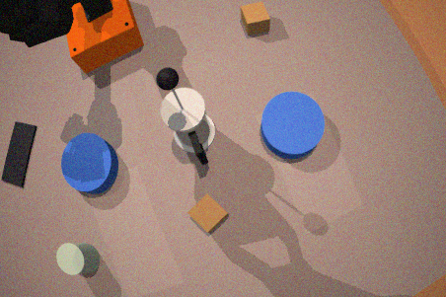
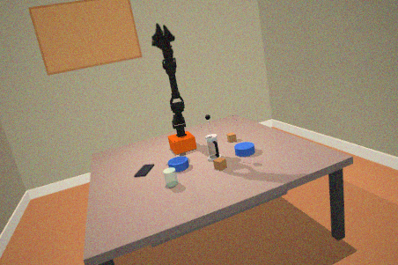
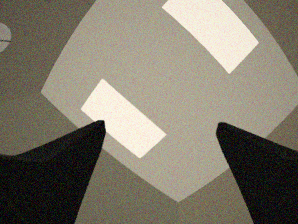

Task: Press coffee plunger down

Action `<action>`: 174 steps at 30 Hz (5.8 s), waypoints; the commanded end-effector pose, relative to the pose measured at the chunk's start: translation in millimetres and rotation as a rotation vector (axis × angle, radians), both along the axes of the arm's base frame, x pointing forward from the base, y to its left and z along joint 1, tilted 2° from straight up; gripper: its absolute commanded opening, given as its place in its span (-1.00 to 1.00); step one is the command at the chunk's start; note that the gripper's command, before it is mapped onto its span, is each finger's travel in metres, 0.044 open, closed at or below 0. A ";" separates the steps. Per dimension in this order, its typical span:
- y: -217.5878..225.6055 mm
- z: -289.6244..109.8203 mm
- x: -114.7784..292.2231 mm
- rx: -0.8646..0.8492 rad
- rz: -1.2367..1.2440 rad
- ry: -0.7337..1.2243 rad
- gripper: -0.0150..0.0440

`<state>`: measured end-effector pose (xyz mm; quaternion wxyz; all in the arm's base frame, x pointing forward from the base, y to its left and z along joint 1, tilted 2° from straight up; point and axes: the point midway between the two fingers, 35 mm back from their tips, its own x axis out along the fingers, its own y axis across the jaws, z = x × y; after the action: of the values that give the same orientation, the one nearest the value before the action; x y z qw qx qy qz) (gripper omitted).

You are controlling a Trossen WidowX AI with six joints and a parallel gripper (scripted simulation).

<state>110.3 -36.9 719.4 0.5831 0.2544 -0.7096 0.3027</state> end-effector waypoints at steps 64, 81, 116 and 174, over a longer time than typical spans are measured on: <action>114.8 -427.2 164.6 -1.086 -0.465 1.880 1.00; 102.1 -495.5 167.3 -1.026 -0.462 1.954 1.00; 110.1 -513.5 201.3 -1.023 -0.463 1.952 0.29; 114.8 -581.7 218.9 -1.023 -0.463 1.951 -0.08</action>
<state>334.4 79.5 165.3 0.9740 -0.0229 0.1927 0.1170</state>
